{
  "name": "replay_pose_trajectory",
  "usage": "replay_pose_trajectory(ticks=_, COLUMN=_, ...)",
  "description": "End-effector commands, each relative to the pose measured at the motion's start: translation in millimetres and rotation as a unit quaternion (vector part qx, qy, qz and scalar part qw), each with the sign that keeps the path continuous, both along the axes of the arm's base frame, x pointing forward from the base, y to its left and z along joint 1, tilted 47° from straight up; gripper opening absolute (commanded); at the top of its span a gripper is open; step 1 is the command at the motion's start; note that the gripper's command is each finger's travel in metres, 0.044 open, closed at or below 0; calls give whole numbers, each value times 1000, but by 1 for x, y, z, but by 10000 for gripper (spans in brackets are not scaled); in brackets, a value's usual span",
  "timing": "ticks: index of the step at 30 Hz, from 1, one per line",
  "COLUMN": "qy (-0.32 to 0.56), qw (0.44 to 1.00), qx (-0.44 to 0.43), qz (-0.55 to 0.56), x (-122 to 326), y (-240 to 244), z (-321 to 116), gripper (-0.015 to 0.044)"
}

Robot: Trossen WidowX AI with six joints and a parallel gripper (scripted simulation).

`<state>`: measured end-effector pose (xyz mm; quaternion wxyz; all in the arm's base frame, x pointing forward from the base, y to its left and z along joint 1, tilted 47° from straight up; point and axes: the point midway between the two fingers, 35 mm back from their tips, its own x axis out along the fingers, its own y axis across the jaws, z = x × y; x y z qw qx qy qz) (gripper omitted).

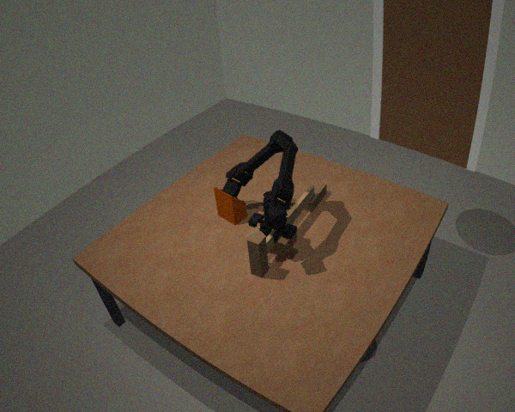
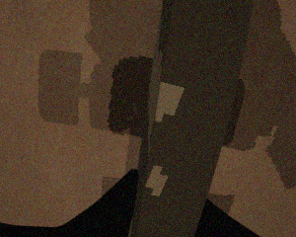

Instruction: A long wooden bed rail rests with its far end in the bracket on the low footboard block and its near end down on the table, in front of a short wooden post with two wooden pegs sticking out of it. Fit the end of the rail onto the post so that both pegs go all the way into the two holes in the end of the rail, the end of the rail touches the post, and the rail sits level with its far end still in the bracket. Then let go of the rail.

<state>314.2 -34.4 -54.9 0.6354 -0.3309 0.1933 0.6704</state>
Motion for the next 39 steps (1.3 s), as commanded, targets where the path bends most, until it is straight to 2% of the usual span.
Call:
replay_pose_trajectory(ticks=1, qy=-3, qw=1000, qx=-1, qz=-2, x=2, y=-4, z=0, gripper=0)
replay_pose_trajectory(ticks=16, qy=-3, qw=1000, qx=-1, qz=-2, x=3, y=-7, z=-4, gripper=0)
replay_pose_trajectory(ticks=33, qy=0, qw=1000, qx=0, qz=0, x=1, y=-4, z=-3, gripper=440)
replay_pose_trajectory(ticks=39, qy=0, qw=1000, qx=0, qz=0, x=1, y=-4, z=-1, gripper=440)
